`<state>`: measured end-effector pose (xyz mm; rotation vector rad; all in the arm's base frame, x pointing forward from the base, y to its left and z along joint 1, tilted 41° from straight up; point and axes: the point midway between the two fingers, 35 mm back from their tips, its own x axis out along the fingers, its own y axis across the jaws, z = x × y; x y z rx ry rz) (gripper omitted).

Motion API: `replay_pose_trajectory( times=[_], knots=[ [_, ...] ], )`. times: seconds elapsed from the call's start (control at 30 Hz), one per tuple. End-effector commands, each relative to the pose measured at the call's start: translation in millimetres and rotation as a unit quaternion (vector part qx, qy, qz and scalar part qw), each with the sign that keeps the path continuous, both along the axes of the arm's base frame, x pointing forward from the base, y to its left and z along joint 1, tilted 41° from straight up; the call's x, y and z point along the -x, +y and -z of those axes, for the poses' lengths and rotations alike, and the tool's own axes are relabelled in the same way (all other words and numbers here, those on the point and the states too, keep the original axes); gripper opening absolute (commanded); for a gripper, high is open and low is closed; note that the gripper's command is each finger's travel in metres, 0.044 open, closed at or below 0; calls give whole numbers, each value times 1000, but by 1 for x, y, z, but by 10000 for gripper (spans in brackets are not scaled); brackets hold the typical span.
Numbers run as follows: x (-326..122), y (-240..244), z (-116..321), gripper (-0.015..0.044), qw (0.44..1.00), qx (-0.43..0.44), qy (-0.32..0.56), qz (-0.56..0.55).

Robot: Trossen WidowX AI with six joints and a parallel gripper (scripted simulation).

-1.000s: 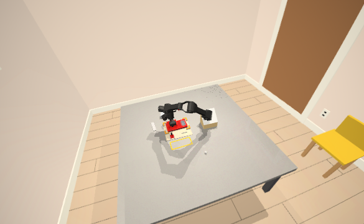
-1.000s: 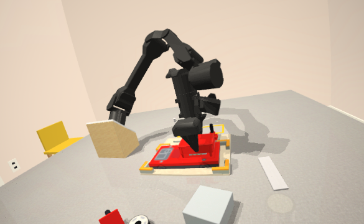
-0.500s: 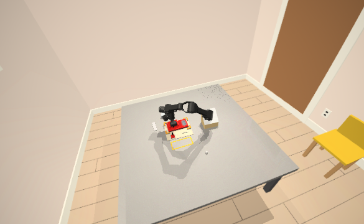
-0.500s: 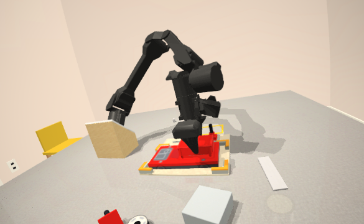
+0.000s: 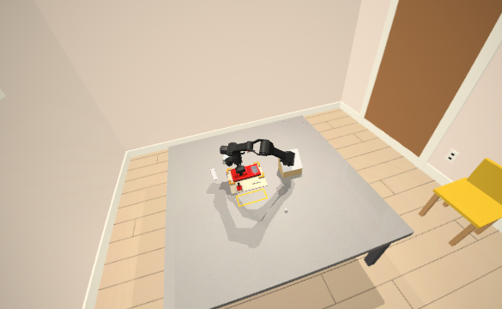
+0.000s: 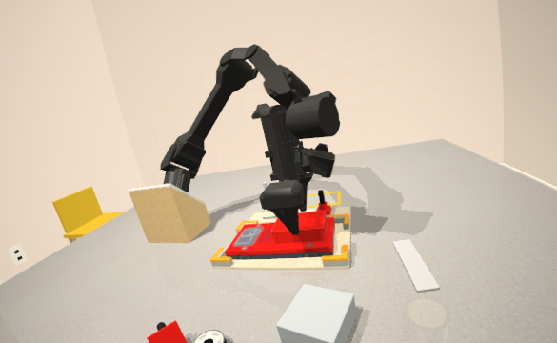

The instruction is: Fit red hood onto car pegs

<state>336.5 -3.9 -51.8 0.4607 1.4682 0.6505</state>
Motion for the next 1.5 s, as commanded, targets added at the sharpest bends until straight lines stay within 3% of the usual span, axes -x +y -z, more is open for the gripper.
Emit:
replay_pose_trajectory(
  times=[0.0,0.17,1.47],
  knots=[
    [-6,-21,-20,440,1000,4,-3,-2],
    [-5,-42,-47,440,1000,3,2,-6],
    [-5,-42,-47,440,1000,3,2,-6]
  ],
)
